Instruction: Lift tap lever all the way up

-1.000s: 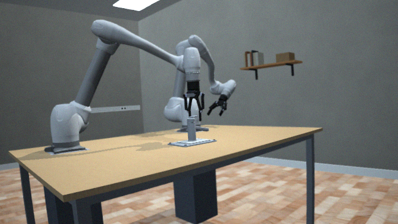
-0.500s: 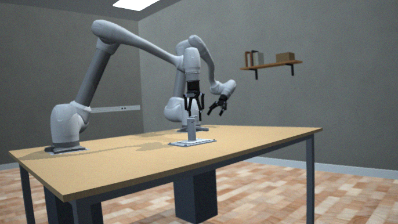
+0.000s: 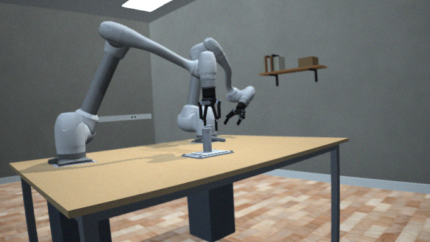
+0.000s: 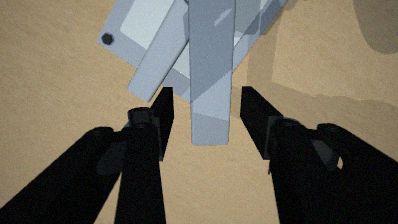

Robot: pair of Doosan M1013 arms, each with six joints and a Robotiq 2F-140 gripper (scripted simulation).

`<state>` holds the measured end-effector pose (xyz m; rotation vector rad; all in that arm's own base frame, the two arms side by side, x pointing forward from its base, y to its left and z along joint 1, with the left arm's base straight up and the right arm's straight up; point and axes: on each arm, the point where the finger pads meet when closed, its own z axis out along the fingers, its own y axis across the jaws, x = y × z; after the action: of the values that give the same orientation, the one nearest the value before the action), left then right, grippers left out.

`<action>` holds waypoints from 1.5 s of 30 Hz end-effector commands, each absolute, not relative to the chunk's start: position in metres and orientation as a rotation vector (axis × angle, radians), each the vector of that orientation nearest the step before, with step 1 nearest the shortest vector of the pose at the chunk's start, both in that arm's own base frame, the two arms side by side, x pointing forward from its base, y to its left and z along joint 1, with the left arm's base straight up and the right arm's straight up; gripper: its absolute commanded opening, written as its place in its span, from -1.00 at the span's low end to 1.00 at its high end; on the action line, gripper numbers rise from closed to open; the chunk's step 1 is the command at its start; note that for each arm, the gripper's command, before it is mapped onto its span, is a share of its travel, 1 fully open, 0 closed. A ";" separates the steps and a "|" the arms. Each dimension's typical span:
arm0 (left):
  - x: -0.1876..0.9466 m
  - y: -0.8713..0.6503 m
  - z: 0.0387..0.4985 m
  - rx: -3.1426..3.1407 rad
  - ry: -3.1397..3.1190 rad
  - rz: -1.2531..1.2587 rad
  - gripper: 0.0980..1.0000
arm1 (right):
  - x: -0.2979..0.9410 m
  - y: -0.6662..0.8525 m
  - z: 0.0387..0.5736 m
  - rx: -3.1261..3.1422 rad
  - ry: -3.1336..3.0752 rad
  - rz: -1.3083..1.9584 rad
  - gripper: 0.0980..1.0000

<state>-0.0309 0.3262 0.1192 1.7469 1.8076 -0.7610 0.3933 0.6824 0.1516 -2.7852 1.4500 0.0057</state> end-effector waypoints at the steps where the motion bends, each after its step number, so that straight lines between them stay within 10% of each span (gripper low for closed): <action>1: -0.029 0.321 0.121 1.735 1.801 -0.757 1.00 | 0.393 0.682 0.150 -2.787 1.450 -0.006 -0.24; 9: -0.029 0.321 0.121 1.735 1.801 -0.757 1.00 | 0.393 0.682 0.150 -2.787 1.450 -0.006 -0.24; 10: -0.029 0.321 0.121 1.735 1.801 -0.757 1.00 | 0.393 0.682 0.150 -2.787 1.450 -0.006 -1.00; 45: -0.029 0.321 0.121 1.735 1.801 -0.757 1.00 | 0.393 0.682 0.150 -2.787 1.450 -0.006 -1.00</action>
<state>-0.0309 0.3262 0.1192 1.7469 1.8076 -0.7610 0.3932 0.6824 0.1517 -2.7850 1.4502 0.0058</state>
